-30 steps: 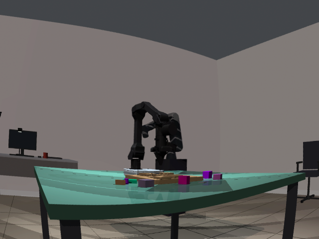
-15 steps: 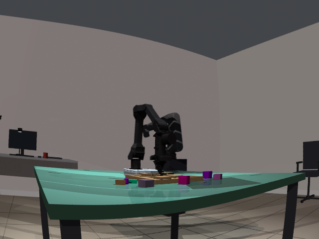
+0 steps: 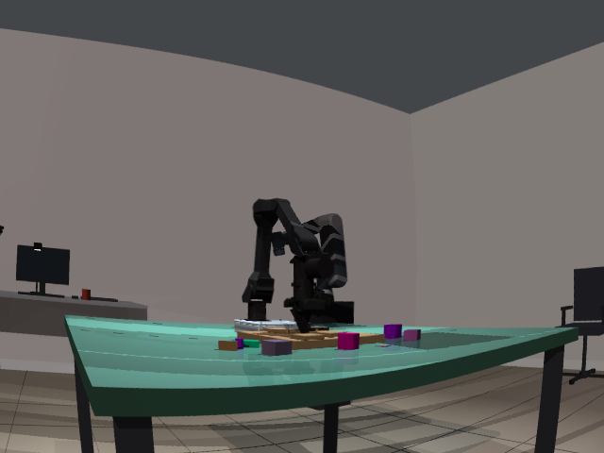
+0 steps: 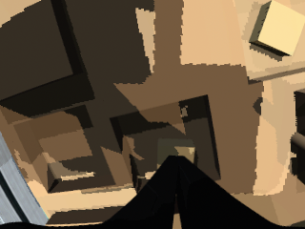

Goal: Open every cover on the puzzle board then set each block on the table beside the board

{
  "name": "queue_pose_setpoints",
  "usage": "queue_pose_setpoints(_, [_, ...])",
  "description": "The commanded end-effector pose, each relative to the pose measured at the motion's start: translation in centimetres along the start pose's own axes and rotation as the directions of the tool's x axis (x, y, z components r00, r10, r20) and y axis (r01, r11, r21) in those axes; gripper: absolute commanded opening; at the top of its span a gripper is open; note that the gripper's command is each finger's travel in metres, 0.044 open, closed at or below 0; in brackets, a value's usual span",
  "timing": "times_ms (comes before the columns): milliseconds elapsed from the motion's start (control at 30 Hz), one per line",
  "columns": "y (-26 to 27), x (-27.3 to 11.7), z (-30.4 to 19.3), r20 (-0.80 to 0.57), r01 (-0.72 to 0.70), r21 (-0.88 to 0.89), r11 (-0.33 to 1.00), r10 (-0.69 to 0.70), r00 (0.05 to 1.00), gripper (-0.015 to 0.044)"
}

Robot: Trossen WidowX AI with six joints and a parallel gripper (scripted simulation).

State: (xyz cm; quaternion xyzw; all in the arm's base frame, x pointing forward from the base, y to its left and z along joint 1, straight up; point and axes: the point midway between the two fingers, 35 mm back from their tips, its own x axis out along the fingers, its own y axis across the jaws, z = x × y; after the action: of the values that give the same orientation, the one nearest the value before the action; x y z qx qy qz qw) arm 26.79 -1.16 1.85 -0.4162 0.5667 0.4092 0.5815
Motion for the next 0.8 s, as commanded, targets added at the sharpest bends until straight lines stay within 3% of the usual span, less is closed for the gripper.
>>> queue_pose_setpoints(0, [0.02,0.15,0.07,-0.003,0.002,-0.007,1.0,-0.002,1.0,0.0])
queue_pose_setpoints(533, [0.6,0.43,1.02,-0.002,0.002,0.02,1.0,-0.002,1.0,0.0])
queue_pose_setpoints(633, [0.56,0.3,1.0,-0.002,0.002,0.156,0.988,-0.002,1.0,0.0])
queue_pose_setpoints(733, [0.51,0.04,0.95,-0.002,0.003,0.405,0.914,-0.002,1.0,0.0])
queue_pose_setpoints(767, [0.51,0.03,0.95,-0.002,0.003,0.402,0.916,-0.002,1.0,0.0])
